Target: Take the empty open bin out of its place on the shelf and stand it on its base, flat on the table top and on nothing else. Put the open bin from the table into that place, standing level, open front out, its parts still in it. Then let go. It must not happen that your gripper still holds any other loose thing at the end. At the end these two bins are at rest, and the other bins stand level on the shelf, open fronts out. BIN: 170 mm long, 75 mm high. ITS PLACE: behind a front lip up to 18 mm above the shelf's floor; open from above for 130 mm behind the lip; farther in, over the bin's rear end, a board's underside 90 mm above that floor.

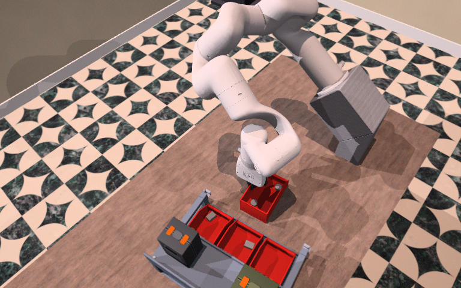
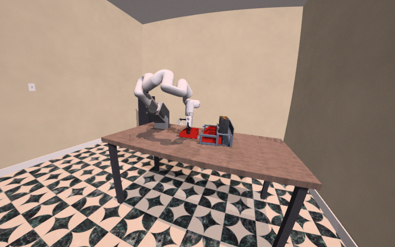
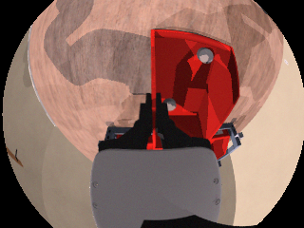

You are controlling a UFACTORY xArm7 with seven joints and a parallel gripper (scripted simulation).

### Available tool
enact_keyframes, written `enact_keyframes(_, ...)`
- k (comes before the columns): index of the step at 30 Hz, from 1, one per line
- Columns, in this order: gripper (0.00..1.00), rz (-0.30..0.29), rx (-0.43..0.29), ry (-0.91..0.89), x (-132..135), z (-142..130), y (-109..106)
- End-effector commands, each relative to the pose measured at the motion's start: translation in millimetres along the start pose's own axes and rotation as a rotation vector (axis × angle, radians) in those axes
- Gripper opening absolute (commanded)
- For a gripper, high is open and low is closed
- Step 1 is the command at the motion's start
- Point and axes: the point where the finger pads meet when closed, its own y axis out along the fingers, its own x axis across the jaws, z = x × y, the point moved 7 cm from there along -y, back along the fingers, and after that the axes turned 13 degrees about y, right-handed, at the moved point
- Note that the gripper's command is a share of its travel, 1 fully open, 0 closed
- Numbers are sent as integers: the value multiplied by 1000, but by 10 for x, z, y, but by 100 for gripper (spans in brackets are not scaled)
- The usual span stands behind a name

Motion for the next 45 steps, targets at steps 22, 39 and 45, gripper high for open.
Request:
enact_keyframes(22, 26, -2, -3, 0, 10, -10, -12)
enact_keyframes(39, 26, -2, -3, 0, 10, -10, -12)
enact_keyframes(45, 26, -2, -3, 0, 10, -10, -12)
